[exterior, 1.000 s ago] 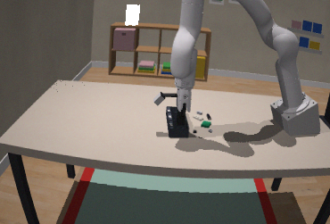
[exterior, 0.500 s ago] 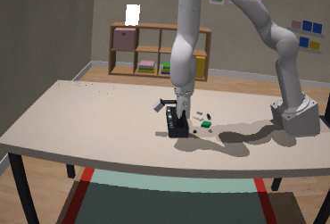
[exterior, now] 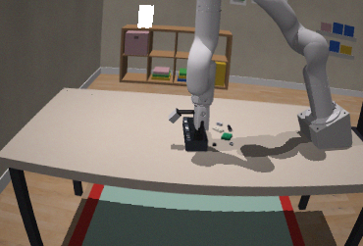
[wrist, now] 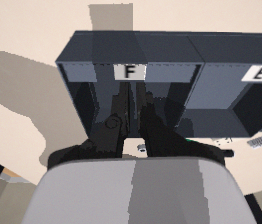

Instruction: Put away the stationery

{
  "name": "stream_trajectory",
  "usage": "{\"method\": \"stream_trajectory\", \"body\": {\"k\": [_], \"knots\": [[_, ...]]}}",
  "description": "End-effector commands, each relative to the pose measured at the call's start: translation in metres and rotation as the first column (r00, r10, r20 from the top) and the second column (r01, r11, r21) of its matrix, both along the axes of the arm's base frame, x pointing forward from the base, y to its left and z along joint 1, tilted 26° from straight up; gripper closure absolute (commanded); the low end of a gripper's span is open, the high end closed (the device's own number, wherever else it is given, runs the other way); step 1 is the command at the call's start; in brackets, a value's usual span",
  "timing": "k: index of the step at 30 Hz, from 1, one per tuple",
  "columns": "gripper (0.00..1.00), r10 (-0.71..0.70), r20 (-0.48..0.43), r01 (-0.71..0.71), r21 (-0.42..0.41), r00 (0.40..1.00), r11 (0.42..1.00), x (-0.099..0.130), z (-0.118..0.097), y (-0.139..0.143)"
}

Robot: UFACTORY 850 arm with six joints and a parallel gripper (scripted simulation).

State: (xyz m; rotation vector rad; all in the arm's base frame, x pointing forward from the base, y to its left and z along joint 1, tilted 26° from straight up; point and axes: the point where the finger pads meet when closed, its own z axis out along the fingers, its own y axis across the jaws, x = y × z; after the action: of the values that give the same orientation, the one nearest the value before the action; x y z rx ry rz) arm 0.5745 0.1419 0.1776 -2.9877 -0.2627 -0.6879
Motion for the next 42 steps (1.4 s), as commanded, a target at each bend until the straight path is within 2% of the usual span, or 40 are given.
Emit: {"method": "stream_trajectory", "body": {"k": [1,28,42], "knots": [[0.93,-0.001,0.0,0.001,-0.003,1.0,1.0,0.0005,0.0009,0.0002],[0.93,-0.001,0.0,0.001,-0.003,1.0,1.0,0.0005,0.0009,0.0002],[0.93,0.0,0.003,0.0,0.0,1.0,1.0,-0.0082,0.0094,-0.0037]]}}
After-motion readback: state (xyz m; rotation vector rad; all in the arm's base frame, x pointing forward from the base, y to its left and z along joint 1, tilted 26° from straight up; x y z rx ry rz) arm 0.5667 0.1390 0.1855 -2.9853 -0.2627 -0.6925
